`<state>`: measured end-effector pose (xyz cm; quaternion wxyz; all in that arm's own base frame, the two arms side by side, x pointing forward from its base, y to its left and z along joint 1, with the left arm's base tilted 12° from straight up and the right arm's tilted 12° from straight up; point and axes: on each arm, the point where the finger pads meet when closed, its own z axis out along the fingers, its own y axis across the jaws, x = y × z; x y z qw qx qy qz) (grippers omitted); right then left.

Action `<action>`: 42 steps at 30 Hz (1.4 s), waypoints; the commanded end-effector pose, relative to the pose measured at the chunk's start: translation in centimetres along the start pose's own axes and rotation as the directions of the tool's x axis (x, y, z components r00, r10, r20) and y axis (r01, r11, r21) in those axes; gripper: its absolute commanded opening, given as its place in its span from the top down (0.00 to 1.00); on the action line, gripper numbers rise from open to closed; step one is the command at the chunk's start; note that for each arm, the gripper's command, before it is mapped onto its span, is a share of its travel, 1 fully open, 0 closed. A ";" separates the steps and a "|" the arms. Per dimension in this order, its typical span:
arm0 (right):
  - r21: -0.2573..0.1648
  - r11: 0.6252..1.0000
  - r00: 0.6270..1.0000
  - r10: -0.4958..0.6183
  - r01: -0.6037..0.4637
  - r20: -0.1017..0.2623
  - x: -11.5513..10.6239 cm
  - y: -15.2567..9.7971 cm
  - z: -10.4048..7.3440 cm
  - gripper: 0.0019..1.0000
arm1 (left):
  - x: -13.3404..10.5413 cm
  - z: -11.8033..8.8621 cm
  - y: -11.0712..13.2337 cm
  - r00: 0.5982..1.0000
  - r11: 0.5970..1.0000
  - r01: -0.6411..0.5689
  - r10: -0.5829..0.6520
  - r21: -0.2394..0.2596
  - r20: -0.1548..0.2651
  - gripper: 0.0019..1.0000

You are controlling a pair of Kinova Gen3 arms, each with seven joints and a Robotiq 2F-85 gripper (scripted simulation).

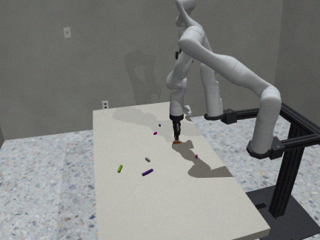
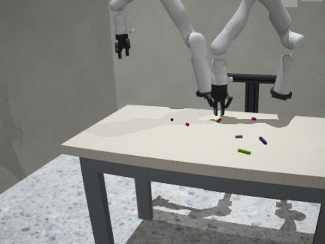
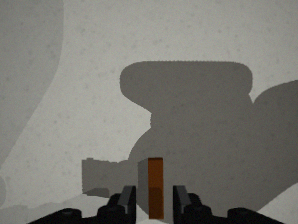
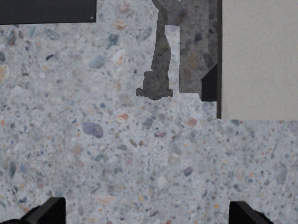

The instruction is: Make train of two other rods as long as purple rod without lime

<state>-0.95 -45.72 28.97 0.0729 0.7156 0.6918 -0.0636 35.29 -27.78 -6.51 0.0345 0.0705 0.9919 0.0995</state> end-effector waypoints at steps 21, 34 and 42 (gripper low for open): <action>0.005 1.000 1.000 -0.004 0.004 0.006 -0.1 -0.4 -0.1 0.00 | 0.2 0.8 -0.2 1.000 1.000 -0.002 0.002 0.002 0.001 0.68; 0.005 1.000 1.000 -0.004 0.004 0.006 -0.1 -0.4 -0.1 0.00 | 0.2 0.8 -0.2 1.000 1.000 -0.002 0.002 0.002 0.001 0.68; 0.005 1.000 1.000 -0.004 0.004 0.006 -0.1 -0.4 -0.1 0.00 | 0.2 0.8 -0.2 1.000 1.000 -0.002 0.002 0.002 0.001 0.68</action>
